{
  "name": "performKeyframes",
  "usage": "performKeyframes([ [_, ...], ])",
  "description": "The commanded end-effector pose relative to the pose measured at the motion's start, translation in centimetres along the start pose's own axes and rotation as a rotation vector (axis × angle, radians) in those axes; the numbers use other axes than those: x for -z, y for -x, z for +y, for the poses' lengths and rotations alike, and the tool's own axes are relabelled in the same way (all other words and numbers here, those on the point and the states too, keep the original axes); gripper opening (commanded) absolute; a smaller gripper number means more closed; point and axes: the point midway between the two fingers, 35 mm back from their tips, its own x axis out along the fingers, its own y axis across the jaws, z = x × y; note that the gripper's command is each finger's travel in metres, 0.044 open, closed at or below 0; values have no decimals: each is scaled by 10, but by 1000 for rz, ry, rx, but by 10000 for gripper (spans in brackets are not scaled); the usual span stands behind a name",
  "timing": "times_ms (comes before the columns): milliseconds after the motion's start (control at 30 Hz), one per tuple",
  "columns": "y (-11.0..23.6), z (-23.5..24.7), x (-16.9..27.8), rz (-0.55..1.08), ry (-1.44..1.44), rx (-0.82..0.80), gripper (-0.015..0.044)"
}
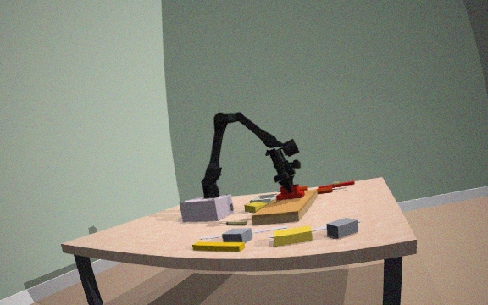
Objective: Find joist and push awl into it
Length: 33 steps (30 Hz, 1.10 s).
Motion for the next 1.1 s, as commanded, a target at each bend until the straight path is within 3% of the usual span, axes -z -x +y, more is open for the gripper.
performKeyframes([
  [0,0,13,0,2,3,-5,0],
  [1067,1,94,0,2,0,-12,0],
])
